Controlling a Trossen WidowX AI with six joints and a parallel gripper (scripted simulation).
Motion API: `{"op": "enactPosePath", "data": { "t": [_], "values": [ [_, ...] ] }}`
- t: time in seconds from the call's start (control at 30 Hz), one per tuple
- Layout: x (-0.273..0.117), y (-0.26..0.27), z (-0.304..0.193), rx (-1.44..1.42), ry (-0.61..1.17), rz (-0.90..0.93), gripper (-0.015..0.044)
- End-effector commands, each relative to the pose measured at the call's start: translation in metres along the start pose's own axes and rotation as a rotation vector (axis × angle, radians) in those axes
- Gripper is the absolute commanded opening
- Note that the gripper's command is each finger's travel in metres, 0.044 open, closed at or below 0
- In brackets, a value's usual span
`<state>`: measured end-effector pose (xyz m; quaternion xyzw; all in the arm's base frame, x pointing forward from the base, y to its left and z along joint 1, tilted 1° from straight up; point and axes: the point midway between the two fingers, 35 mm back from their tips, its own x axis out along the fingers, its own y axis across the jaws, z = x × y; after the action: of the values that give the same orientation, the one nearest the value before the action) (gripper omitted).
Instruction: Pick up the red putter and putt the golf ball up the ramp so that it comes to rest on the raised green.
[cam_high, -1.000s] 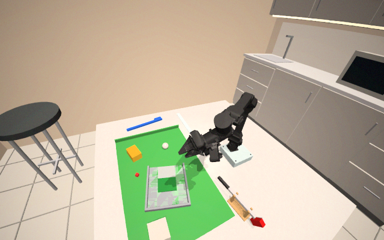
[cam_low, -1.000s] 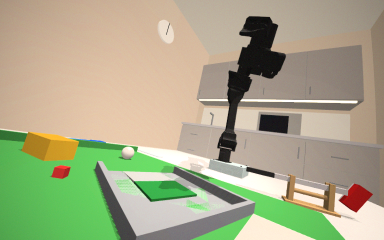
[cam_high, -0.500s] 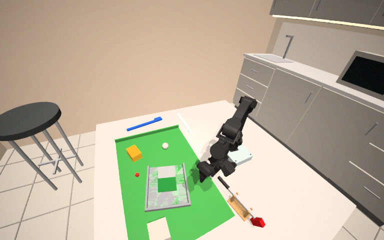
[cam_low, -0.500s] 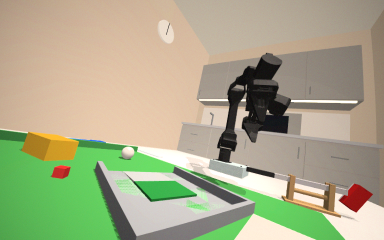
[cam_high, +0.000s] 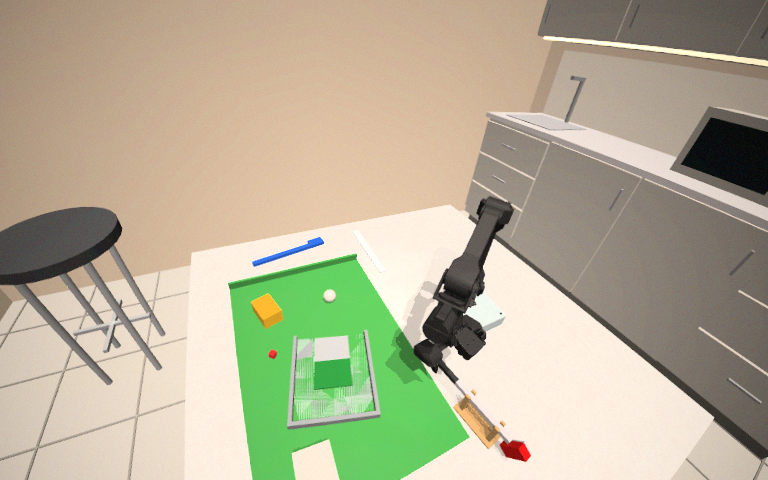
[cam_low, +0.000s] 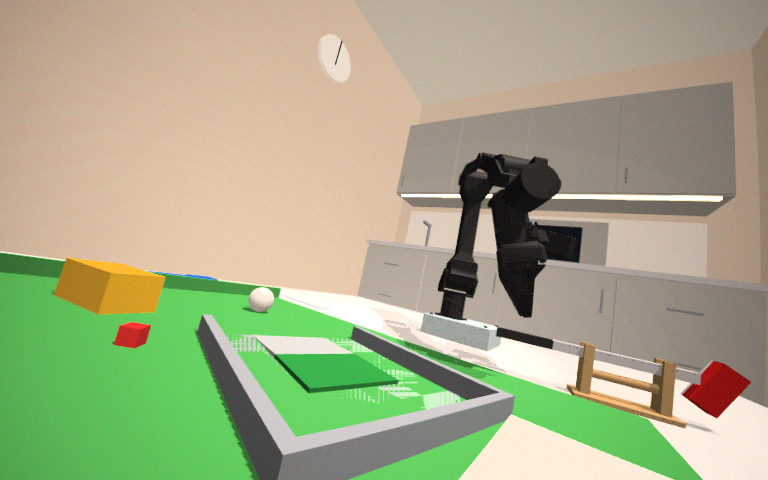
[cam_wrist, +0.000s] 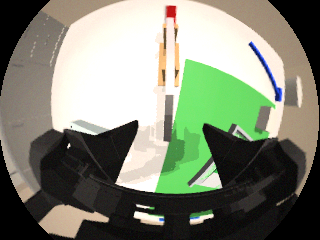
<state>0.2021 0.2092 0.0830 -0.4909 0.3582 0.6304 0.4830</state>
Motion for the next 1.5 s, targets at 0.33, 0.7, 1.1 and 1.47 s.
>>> {"op": "enactPosePath", "data": {
  "t": [0.33,0.7,1.1,1.47],
  "values": [
    [0.035,0.003,-0.008,0.006,-0.004,0.006,0.0440],
    [0.046,0.003,-0.011,0.006,-0.004,0.006,0.0440],
    [0.064,0.003,-0.016,0.006,-0.004,0.006,0.0440],
    [0.060,0.002,-0.015,0.000,-0.005,-0.004,0.0282]
  ]
}}
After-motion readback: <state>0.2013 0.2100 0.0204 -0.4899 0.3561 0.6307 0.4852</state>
